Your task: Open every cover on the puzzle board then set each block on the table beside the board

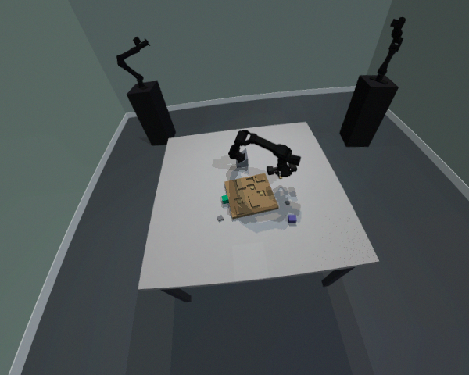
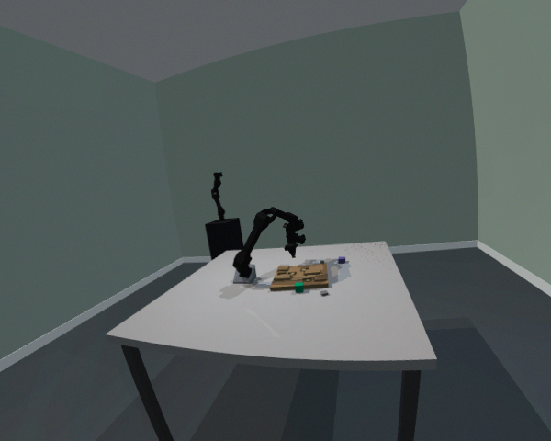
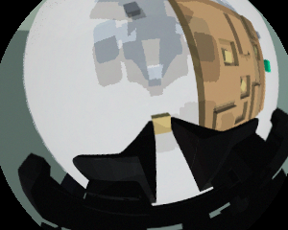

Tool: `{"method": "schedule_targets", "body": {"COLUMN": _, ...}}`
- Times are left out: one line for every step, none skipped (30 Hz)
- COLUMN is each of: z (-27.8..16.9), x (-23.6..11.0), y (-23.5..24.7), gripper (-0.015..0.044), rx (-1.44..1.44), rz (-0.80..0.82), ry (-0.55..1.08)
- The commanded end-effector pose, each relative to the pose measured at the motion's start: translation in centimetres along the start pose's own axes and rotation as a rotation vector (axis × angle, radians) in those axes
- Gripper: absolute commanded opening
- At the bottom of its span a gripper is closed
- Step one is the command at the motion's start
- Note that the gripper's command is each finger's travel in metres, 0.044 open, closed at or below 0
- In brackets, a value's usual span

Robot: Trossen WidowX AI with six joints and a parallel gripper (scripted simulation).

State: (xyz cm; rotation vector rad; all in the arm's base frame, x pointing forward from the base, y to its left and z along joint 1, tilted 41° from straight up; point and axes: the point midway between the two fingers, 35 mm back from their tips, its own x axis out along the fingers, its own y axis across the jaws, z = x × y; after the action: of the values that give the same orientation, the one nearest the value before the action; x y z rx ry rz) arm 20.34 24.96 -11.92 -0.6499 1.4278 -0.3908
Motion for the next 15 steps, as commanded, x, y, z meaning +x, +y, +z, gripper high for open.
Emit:
{"method": "schedule_targets", "body": {"z": -0.3, "x": 1.3, "y": -0.2, "gripper": 0.0080, "rx": -0.010, "rz": -0.016, "ry": 0.007}}
{"method": "schedule_targets", "body": {"z": -0.3, "x": 1.5, "y": -0.2, "gripper": 0.0080, "rx": -0.010, "rz": -0.016, "ry": 0.007}}
{"method": "schedule_targets", "body": {"z": -0.3, "x": 1.6, "y": -0.2, "gripper": 0.0080, "rx": -0.010, "rz": -0.016, "ry": 0.007}}
{"method": "schedule_targets", "body": {"z": -0.3, "x": 1.8, "y": -0.2, "gripper": 0.0080, "rx": -0.010, "rz": -0.016, "ry": 0.007}}
{"method": "schedule_targets", "body": {"z": -0.3, "x": 2.0, "y": -0.2, "gripper": 0.0080, "rx": -0.010, "rz": -0.016, "ry": 0.007}}
{"method": "schedule_targets", "body": {"z": -0.3, "x": 2.1, "y": -0.3, "gripper": 0.0080, "rx": -0.010, "rz": -0.016, "ry": 0.007}}
{"method": "schedule_targets", "body": {"z": -0.3, "x": 2.3, "y": -0.3, "gripper": 0.0080, "rx": -0.010, "rz": -0.016, "ry": 0.007}}
{"method": "schedule_targets", "body": {"z": -0.3, "x": 2.5, "y": -0.3, "gripper": 0.0080, "rx": -0.010, "rz": -0.016, "ry": 0.007}}
{"method": "schedule_targets", "body": {"z": -0.3, "x": 2.6, "y": -0.3, "gripper": 0.0080, "rx": -0.010, "rz": -0.016, "ry": 0.007}}
{"method": "schedule_targets", "body": {"z": -0.3, "x": 2.8, "y": -0.3, "gripper": 0.0080, "rx": -0.010, "rz": -0.016, "ry": 0.007}}
{"method": "schedule_targets", "body": {"z": -0.4, "x": 2.9, "y": -0.3, "gripper": 0.0080, "rx": -0.010, "rz": -0.016, "ry": 0.007}}
{"method": "schedule_targets", "body": {"z": -0.4, "x": 3.1, "y": -0.3, "gripper": 0.0080, "rx": -0.010, "rz": -0.016, "ry": 0.007}}
{"method": "schedule_targets", "body": {"z": -0.4, "x": 3.3, "y": -0.4, "gripper": 0.0080, "rx": -0.010, "rz": -0.017, "ry": 0.007}}
{"method": "schedule_targets", "body": {"z": -0.4, "x": 3.4, "y": -0.4, "gripper": 0.0080, "rx": -0.010, "rz": -0.017, "ry": 0.007}}
{"method": "schedule_targets", "body": {"z": -0.4, "x": 3.6, "y": -0.4, "gripper": 0.0080, "rx": -0.010, "rz": -0.017, "ry": 0.007}}
